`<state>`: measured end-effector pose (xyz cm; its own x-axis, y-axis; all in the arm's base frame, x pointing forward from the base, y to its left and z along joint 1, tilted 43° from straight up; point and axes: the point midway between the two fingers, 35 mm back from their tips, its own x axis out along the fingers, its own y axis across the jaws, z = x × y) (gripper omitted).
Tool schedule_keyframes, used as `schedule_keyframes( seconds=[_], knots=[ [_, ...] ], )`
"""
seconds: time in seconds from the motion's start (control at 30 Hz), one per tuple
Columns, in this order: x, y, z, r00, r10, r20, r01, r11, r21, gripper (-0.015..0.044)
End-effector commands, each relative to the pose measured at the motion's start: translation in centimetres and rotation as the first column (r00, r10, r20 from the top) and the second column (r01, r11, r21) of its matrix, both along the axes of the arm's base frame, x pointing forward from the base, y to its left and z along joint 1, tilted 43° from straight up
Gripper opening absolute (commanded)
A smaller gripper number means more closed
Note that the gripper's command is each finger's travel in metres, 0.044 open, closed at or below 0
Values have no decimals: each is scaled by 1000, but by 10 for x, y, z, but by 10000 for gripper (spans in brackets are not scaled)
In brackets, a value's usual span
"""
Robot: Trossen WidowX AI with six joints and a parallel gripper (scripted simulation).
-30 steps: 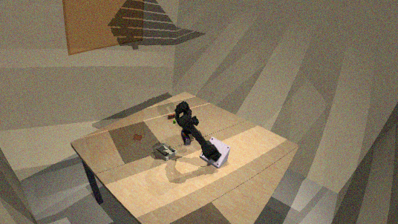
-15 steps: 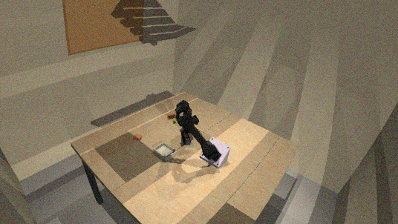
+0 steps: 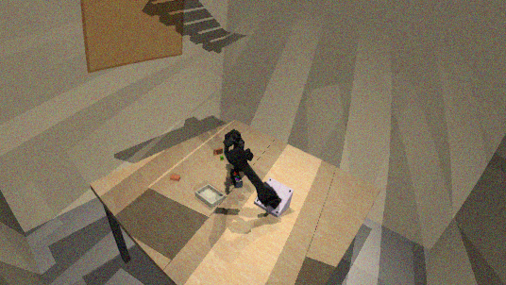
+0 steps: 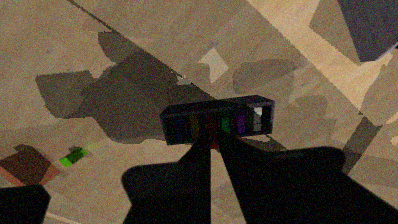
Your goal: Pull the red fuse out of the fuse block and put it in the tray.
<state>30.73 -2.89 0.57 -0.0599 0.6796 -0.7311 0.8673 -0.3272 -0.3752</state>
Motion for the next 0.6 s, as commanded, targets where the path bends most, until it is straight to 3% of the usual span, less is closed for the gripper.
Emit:
schedule_keyframes(
  seconds=[0.0,0.57],
  knots=[
    [1,-3,3,1000,3,7,-3,1000,-5,0],
    [1,-9,9,1000,2,6,-2,1000,-4,0]
  ],
)
